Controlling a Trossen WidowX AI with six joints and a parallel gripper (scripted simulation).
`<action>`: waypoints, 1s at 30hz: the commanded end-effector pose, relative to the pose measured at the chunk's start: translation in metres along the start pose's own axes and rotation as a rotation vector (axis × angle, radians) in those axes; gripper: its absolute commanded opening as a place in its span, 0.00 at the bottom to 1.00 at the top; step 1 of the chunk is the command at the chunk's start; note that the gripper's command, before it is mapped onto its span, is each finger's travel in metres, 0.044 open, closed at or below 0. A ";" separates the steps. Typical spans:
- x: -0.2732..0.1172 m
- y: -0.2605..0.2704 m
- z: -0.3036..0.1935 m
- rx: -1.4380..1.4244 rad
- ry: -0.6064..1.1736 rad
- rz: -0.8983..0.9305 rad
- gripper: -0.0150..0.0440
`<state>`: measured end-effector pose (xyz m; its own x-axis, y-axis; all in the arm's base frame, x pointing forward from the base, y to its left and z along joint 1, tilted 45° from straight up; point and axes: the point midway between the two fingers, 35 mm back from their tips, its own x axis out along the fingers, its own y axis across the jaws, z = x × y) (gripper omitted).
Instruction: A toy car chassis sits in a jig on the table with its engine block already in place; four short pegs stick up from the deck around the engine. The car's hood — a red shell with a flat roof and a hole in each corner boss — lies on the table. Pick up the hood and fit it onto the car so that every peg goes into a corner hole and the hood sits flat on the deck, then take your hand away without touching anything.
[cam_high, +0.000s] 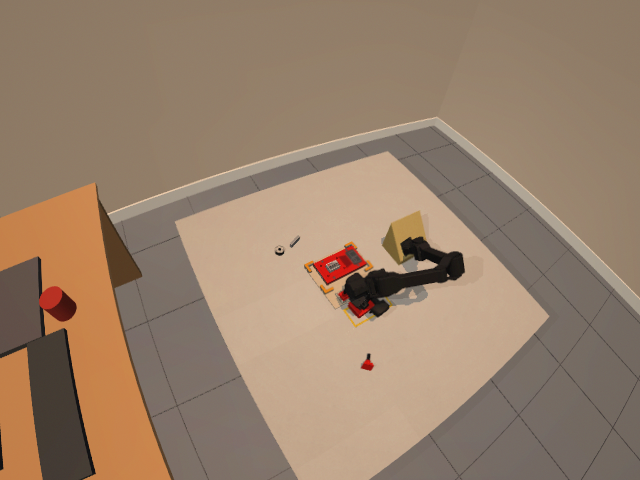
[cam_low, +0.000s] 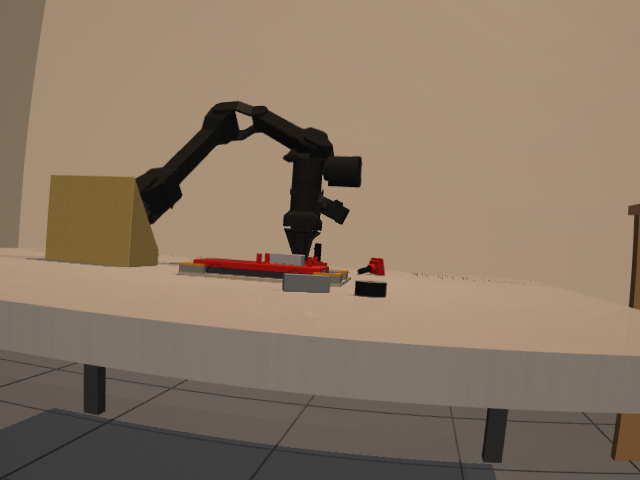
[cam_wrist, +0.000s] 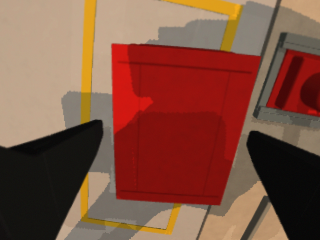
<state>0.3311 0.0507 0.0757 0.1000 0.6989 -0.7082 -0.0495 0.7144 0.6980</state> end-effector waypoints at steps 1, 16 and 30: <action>0.002 0.000 0.000 0.004 -0.001 0.004 1.00; 0.004 0.000 0.000 0.000 0.000 0.000 0.81; -0.006 0.000 0.000 0.003 0.001 -0.001 0.35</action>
<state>0.3286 0.0511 0.0752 0.0908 0.7002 -0.7082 -0.0420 0.7132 0.6997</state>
